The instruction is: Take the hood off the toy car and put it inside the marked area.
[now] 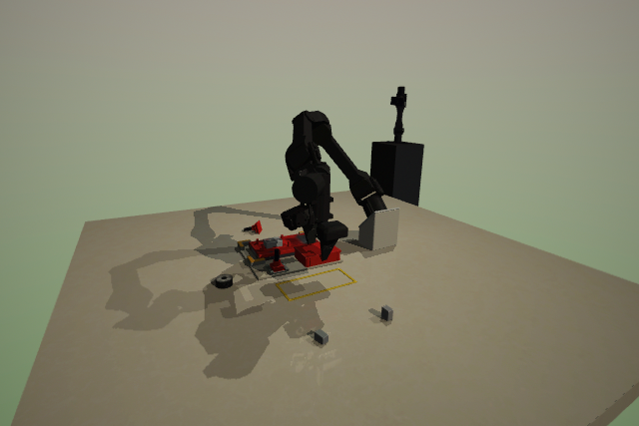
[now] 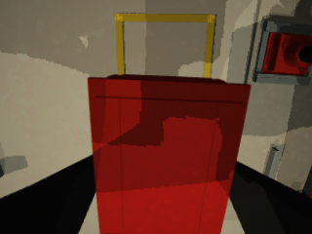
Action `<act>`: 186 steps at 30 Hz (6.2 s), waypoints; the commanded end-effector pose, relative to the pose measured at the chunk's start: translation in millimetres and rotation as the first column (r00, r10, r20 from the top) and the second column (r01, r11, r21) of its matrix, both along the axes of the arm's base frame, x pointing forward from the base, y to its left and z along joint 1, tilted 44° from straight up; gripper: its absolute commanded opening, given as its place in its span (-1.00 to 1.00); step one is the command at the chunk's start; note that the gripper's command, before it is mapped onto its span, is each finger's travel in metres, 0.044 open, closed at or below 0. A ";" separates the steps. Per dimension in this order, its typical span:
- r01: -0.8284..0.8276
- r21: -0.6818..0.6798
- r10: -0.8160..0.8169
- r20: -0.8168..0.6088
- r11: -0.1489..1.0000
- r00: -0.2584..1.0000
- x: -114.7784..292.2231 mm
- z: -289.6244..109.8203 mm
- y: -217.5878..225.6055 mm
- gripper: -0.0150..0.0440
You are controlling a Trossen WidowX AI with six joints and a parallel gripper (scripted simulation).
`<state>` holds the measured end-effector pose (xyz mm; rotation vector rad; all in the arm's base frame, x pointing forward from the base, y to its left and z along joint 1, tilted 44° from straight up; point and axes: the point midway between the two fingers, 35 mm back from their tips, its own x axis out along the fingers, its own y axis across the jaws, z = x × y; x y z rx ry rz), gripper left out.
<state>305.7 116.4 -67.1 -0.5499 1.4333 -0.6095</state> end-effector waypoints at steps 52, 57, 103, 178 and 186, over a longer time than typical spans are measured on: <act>-0.005 -0.007 0.005 0.002 1.000 1.000 1.5 -23.7 -24.2 -0.49; -0.005 -0.007 0.005 0.002 1.000 1.000 1.4 -25.7 -26.4 -0.49; -0.005 -0.009 0.005 0.002 1.000 1.000 1.3 -42.3 -43.6 -0.49; -0.003 -0.014 0.003 0.004 1.000 1.000 -2.4 3.5 2.3 1.00; -0.003 -0.014 0.003 0.004 1.000 1.000 -2.4 3.5 2.3 1.00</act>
